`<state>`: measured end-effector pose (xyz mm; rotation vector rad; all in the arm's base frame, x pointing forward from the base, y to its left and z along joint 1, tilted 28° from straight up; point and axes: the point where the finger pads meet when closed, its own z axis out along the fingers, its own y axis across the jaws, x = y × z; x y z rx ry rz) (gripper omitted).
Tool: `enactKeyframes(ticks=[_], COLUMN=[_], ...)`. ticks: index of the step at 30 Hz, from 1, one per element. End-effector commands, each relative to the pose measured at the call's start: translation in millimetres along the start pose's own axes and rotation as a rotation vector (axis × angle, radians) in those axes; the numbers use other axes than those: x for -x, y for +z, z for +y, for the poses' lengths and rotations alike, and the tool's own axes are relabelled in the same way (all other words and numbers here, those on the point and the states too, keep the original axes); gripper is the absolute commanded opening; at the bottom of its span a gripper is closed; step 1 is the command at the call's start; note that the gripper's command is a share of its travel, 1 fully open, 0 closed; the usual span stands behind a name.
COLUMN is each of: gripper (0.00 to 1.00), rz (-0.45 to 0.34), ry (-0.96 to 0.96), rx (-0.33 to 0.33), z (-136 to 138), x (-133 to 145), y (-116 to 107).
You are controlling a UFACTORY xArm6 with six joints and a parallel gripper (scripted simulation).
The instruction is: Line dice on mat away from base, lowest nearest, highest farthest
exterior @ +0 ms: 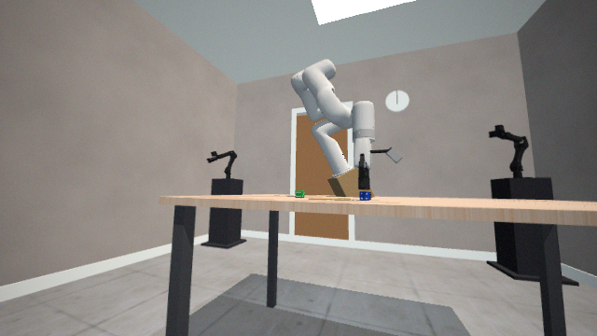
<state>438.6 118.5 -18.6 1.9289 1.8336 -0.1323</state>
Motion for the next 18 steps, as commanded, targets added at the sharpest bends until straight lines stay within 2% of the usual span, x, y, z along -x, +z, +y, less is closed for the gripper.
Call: enactKeyframes(ticks=[1,18], gripper=[0.47,0.47], rz=[0.002,0.002], ry=[0.001,0.001], rx=[0.003,0.003], z=[1.3,2.6], x=[-0.6,-1.3], y=[-1.1,-1.2])
